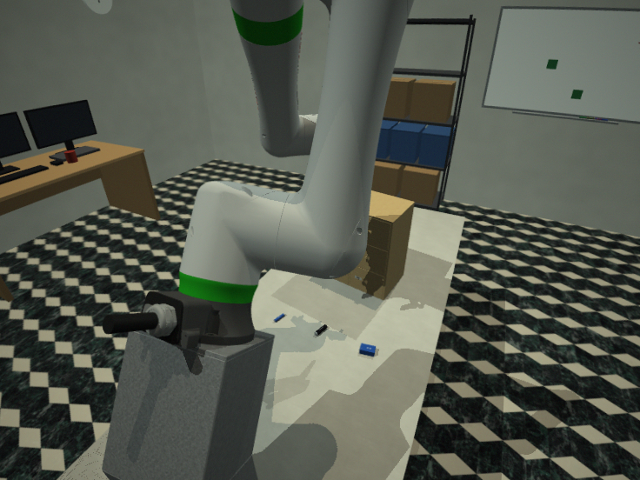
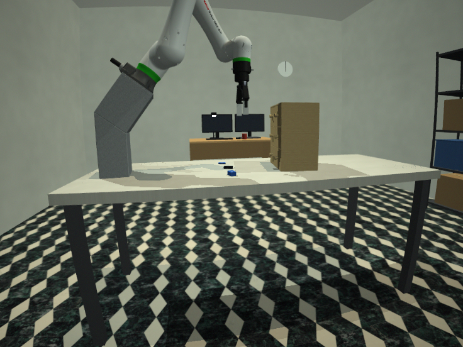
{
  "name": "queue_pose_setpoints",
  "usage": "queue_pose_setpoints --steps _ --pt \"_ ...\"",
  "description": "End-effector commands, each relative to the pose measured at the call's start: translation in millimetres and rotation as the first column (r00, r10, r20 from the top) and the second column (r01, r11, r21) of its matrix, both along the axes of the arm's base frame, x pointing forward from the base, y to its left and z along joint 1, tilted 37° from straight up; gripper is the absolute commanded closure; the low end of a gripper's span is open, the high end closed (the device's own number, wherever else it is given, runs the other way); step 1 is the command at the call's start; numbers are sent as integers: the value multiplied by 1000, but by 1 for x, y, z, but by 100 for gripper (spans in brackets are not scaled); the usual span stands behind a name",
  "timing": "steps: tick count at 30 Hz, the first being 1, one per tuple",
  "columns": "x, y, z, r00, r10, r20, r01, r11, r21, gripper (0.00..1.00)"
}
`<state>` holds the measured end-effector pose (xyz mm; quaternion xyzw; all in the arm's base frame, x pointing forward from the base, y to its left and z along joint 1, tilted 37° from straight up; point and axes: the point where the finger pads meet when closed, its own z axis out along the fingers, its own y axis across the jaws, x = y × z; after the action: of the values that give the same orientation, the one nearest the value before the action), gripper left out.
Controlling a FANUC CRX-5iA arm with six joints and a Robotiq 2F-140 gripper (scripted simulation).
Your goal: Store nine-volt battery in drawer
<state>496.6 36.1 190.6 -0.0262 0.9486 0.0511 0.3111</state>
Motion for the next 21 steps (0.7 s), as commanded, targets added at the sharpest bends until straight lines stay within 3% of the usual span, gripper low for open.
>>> queue_pose_setpoints --steps 1,12,21 --pt "-1 2 2 999 47 6 -47 998 -33 0" --pt "-3 9 5 985 169 13 -166 978 -124 0" --pt "-6 17 10 948 320 7 -309 921 -237 0"
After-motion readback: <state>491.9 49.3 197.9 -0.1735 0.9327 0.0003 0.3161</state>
